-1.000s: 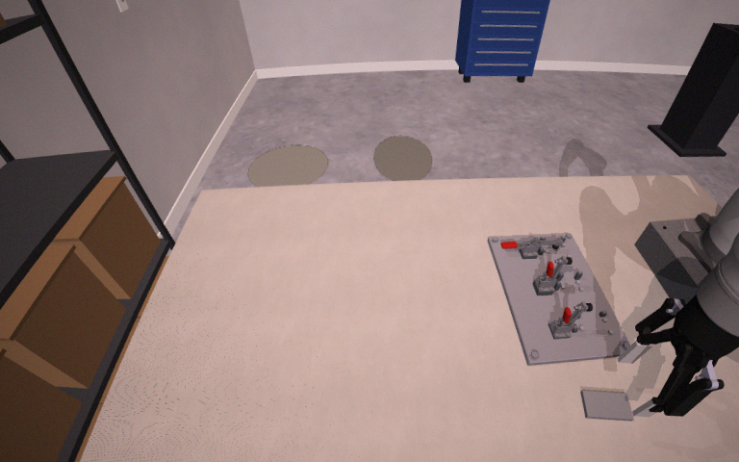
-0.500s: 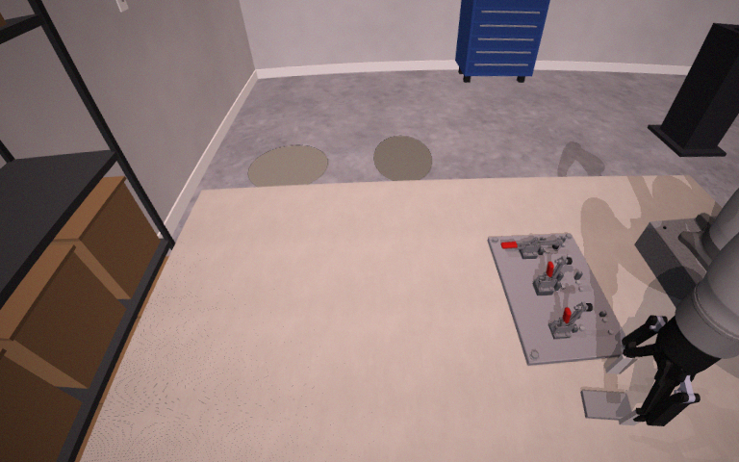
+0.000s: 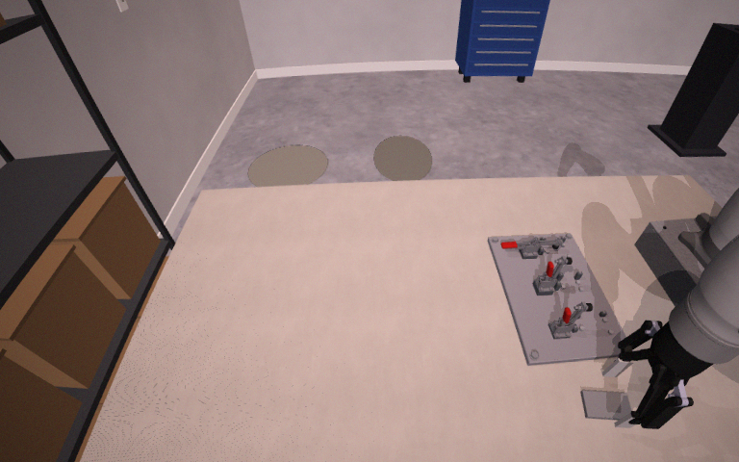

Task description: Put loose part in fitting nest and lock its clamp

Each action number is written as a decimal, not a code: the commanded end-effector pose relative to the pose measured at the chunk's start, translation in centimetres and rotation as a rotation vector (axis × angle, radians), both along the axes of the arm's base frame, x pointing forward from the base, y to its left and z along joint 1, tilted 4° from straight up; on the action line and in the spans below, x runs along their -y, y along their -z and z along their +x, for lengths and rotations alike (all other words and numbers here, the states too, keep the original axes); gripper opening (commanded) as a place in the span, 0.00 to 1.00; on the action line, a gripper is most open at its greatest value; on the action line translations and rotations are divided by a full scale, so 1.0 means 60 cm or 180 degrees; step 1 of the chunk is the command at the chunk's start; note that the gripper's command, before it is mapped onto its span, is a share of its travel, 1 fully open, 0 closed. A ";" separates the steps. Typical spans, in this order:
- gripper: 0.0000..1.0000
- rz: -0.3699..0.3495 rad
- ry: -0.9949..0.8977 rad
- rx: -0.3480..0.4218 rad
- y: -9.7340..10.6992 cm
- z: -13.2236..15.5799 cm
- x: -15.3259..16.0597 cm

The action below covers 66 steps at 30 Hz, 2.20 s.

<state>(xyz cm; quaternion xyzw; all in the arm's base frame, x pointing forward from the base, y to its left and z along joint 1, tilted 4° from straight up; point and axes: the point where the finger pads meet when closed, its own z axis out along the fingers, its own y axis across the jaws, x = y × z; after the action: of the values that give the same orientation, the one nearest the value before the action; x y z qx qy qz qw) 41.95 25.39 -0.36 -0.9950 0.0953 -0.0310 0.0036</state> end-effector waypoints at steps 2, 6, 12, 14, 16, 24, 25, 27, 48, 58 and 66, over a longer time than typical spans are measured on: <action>0.62 0.0001 0.0000 0.0000 0.000 0.000 0.000; 0.62 0.0001 0.0000 0.0000 0.000 0.000 0.000; 0.62 0.0001 0.0000 0.0000 0.000 0.000 0.000; 0.62 0.0001 0.0000 0.0000 0.000 0.000 0.000; 0.62 0.0001 0.0000 0.0000 0.000 0.000 0.000; 0.62 0.0001 0.0000 0.0000 0.008 0.000 0.000; 0.62 0.0001 0.0000 0.0000 0.011 0.001 0.000; 0.62 0.0001 0.0000 0.0000 0.011 0.001 0.000; 0.62 0.0001 0.0000 0.0000 0.050 0.003 0.000; 0.62 0.0001 0.0000 0.0000 0.050 0.003 0.000; 0.10 0.0001 0.0000 0.0000 0.050 0.003 0.000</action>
<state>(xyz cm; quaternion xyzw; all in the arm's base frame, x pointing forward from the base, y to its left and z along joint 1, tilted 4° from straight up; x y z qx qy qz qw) 42.13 25.40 -3.36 -0.9950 0.0953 -0.0310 0.0036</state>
